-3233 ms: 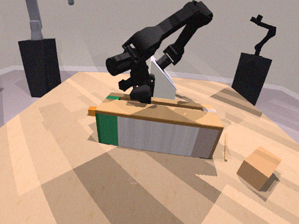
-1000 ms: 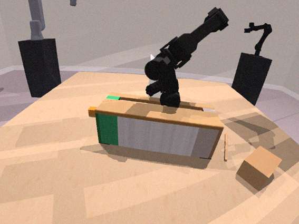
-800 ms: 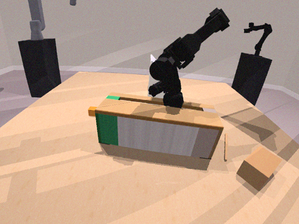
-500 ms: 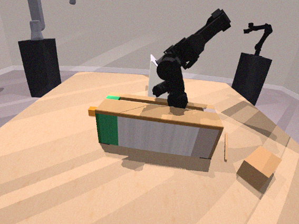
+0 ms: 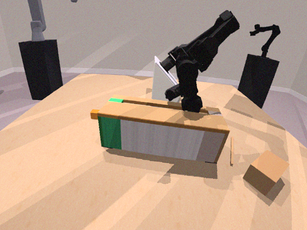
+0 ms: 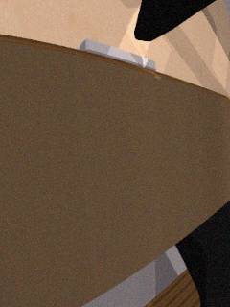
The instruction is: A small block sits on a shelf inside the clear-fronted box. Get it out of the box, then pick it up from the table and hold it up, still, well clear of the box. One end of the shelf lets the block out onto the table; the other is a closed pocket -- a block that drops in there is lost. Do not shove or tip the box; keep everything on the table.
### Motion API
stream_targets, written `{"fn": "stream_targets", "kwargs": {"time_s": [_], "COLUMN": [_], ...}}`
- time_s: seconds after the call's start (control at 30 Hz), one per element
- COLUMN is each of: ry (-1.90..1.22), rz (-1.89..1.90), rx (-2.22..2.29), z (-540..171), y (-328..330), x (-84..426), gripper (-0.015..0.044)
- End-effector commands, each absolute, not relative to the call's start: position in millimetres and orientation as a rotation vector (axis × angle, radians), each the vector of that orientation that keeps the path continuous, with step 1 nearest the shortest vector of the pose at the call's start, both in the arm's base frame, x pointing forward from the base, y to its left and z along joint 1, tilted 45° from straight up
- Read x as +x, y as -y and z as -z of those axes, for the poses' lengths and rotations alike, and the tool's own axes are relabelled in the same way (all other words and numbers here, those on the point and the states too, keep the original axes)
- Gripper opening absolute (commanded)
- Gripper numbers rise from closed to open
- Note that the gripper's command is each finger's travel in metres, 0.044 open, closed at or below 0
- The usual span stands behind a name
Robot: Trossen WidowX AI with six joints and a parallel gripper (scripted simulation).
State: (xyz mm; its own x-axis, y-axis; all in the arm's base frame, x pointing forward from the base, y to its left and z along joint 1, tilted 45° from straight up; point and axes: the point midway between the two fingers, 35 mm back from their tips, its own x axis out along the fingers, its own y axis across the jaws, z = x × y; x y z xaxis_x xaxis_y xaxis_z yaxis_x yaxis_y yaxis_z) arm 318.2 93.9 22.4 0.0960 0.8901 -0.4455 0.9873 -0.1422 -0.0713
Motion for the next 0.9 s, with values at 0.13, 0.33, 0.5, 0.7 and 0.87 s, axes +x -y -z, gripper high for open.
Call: {"fn": "stream_targets", "kwargs": {"time_s": [0.13,0.33,0.5,0.7,0.87], "ry": [-1.874,-1.871,-1.872,-1.874,-1.81], "rz": [0.563,0.567,0.573,0.572,0.504], "rx": [2.132,2.129,2.125,2.125,2.008], "z": [-34,-42,-73,-80,-83], "y": [-105,-98,-64,-58,-61], "x": [321,322,319,317,315], "gripper": [0.04,0.04,0.04,0.04,0.0321]}}
